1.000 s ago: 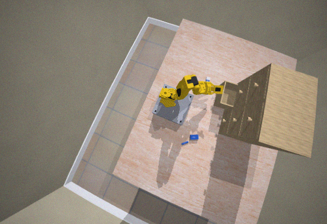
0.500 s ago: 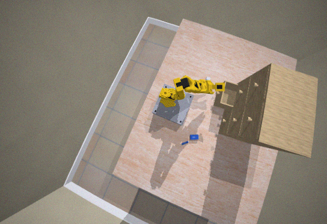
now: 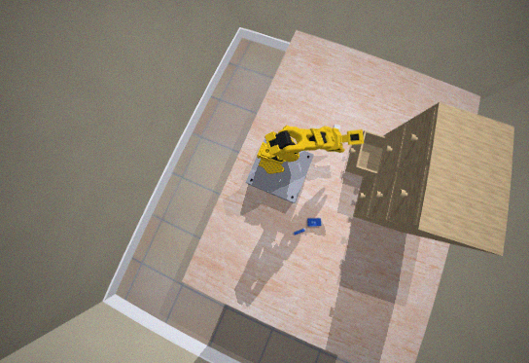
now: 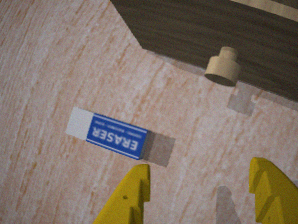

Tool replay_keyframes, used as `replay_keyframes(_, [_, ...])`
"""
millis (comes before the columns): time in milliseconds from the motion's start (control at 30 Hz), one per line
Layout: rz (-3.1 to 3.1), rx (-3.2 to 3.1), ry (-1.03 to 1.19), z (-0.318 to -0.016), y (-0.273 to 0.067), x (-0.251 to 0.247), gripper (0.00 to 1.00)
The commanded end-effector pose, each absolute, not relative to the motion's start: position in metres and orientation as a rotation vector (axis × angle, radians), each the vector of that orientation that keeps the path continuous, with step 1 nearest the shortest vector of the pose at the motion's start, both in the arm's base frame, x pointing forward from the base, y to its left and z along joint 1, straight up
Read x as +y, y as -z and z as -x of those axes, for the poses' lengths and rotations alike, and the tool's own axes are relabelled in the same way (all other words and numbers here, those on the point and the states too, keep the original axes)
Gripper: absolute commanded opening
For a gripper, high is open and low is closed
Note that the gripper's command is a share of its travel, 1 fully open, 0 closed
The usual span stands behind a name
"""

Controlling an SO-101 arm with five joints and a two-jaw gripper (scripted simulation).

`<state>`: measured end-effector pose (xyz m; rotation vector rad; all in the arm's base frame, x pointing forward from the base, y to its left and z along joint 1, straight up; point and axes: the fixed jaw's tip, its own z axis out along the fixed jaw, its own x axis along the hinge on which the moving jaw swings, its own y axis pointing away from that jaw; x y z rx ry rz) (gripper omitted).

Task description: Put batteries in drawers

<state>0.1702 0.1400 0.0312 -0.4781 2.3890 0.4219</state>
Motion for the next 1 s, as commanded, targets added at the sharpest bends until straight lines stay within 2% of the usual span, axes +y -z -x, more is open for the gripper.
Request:
replay_keyframes(0, [0.520,2.416,-0.383,-0.165,-0.035,0.133,0.21])
replay_keyframes(967, [0.880,2.484,-0.205,-0.116,-0.053,0.095,0.21])
